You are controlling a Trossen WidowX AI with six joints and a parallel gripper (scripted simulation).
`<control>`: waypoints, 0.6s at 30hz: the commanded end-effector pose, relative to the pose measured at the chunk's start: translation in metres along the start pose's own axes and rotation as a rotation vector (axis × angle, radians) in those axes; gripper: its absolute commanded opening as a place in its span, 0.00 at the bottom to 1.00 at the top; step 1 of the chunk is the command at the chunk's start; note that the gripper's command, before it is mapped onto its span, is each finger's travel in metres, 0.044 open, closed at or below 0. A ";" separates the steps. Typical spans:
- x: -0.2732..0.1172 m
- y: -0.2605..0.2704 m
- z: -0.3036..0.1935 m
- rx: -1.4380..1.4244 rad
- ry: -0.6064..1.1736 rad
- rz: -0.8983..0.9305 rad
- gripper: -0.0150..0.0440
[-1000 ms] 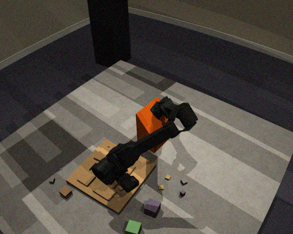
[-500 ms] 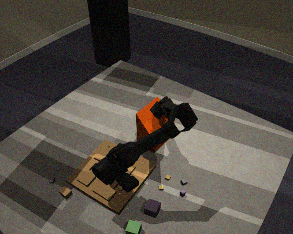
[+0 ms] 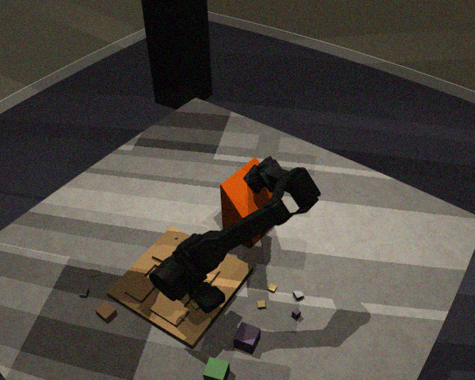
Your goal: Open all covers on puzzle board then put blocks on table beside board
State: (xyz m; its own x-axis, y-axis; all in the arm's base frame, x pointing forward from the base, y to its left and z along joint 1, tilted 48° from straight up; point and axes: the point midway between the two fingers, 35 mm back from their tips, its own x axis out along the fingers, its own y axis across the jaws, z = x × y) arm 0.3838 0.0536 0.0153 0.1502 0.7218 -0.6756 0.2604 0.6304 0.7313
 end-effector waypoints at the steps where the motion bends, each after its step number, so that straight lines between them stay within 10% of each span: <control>1: 0.006 -0.001 -0.002 0.007 0.008 0.002 0.50; 18: 0.021 -0.001 -0.003 0.007 0.008 0.003 0.50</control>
State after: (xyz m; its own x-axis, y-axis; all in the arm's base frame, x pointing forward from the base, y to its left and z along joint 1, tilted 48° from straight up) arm 0.3872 0.0656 0.0060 0.1543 0.7231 -0.6733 0.2560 0.6290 0.7341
